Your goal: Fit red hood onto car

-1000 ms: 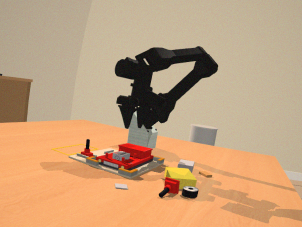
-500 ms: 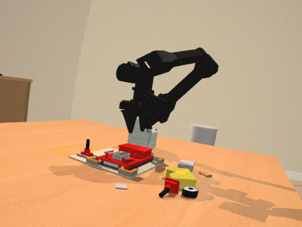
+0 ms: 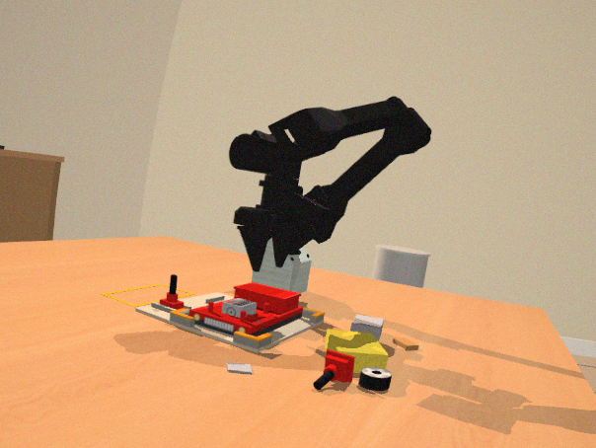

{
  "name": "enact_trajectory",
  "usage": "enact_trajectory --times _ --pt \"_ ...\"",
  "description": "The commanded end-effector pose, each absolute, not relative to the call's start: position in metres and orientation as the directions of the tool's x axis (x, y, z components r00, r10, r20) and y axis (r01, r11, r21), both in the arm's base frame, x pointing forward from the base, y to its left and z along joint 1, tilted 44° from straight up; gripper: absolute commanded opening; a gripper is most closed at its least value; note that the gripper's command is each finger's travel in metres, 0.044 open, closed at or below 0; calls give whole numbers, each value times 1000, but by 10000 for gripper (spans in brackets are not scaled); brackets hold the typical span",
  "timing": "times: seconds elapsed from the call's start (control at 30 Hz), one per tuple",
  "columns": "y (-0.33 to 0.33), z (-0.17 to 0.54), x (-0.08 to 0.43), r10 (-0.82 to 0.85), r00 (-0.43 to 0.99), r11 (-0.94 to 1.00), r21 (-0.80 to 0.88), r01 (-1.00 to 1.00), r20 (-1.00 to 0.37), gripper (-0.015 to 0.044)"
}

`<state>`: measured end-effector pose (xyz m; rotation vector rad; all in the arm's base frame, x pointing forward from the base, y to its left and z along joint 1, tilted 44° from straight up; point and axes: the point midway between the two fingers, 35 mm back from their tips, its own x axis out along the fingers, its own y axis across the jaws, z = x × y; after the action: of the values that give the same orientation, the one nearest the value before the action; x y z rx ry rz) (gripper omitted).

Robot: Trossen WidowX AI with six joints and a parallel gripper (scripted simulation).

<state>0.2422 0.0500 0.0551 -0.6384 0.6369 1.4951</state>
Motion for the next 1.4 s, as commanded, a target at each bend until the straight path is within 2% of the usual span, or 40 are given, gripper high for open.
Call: enact_trajectory --times 0.0,1.37 --pt "54 52 241 691 -21 -17 13 -1000 -722 440" --pt "79 31 239 694 -21 -18 12 -1000 -719 440"
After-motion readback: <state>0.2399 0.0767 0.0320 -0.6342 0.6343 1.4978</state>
